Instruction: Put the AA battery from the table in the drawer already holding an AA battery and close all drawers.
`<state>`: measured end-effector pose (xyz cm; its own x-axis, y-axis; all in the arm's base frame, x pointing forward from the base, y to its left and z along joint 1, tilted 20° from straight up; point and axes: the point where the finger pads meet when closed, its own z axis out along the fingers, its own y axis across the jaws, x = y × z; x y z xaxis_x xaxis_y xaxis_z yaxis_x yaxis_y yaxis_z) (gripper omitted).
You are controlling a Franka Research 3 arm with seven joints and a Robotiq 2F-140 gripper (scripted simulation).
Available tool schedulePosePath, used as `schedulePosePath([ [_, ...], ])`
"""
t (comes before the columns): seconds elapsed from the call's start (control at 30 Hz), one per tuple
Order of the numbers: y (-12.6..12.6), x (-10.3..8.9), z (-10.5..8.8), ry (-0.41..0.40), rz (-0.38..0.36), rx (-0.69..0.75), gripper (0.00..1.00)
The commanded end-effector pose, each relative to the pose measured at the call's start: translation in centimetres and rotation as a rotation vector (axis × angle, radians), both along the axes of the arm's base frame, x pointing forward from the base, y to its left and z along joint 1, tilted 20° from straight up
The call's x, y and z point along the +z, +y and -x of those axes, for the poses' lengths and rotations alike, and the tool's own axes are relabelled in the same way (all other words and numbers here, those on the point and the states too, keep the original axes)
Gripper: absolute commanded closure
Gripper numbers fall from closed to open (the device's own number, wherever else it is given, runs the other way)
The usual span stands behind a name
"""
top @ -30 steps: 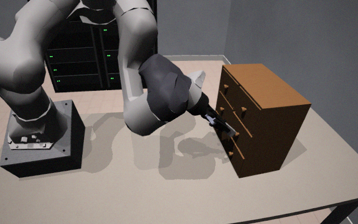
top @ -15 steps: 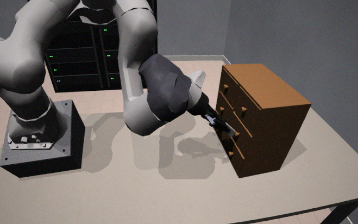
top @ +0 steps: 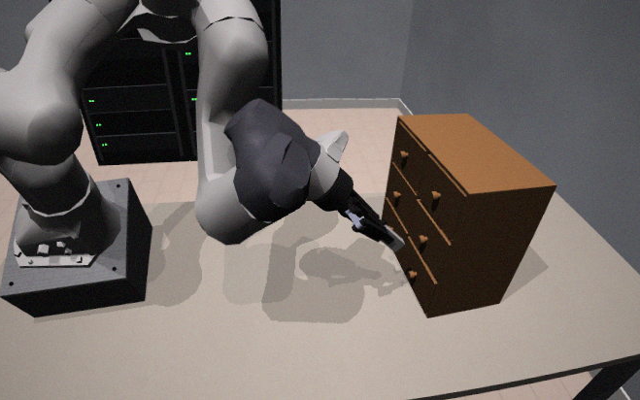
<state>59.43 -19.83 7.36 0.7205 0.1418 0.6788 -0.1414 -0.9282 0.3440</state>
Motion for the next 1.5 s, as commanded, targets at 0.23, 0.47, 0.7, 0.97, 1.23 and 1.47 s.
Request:
schedulePosePath([
  [0.23, 0.8, 0.3, 1.1, -0.005, 0.004, 0.027, 1.0],
  [0.47, 1.4, 1.1, 3.5, -0.005, 0.004, 0.027, 1.0],
  [0.7, 1.9, 1.9, 5.6, -0.005, 0.004, 0.027, 1.0],
  [0.97, 2.0, 2.0, 6.0, -0.005, 0.003, 0.027, 1.0],
  [1.23, 2.0, 2.0, 6.0, -0.007, 0.002, 0.023, 1.0],
  [1.47, 2.0, 2.1, 6.1, -0.013, -0.004, 0.01, 1.0],
])
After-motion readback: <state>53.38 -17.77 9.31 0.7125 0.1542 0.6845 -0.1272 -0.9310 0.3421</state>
